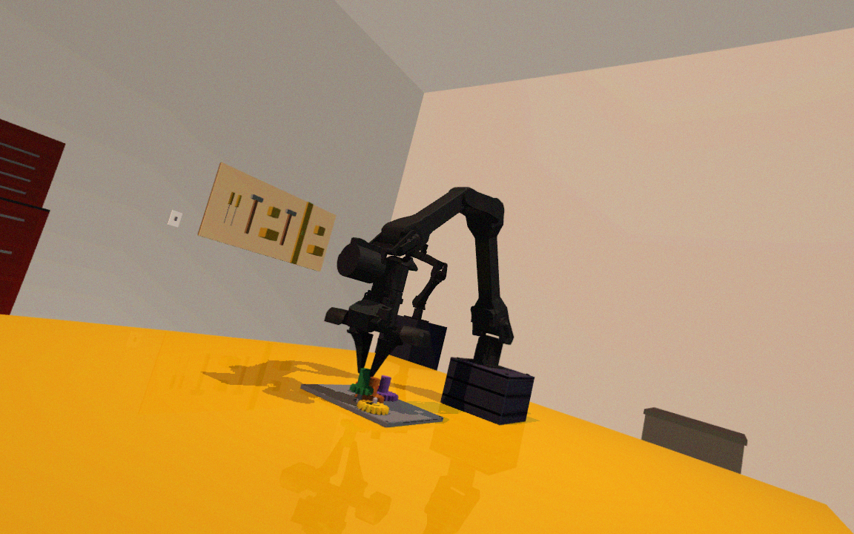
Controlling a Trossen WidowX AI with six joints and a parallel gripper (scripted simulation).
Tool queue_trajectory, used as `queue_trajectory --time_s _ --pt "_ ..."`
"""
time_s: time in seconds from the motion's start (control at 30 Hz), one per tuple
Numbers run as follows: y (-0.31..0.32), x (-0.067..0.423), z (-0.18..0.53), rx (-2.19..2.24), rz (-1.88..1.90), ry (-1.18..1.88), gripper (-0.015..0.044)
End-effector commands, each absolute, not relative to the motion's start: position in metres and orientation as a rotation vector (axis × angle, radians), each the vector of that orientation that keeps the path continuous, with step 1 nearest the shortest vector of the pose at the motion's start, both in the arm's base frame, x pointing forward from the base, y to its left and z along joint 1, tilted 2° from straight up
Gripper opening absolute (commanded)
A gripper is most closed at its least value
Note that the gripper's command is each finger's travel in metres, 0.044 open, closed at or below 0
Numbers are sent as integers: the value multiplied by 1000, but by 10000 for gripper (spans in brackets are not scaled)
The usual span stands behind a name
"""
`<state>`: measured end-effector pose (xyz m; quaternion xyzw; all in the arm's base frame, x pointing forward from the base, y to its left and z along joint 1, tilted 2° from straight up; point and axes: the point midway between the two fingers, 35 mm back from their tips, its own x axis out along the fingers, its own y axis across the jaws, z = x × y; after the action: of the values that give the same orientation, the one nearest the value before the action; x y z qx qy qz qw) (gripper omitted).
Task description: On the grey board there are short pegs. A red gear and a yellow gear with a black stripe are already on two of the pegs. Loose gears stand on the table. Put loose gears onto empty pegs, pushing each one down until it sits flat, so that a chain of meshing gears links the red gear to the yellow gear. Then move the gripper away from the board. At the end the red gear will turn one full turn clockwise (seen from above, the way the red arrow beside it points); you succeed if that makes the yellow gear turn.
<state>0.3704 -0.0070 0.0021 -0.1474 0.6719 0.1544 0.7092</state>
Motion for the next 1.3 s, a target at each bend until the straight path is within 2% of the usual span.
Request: queue_trajectory --time_s 0.0,0.47,1.27 --pt "-6 371 4 -398 412 1475 0" --pt "-7 372 -8 -581 584 1432 0" --pt "-7 373 -11 -206 230 1504 0"
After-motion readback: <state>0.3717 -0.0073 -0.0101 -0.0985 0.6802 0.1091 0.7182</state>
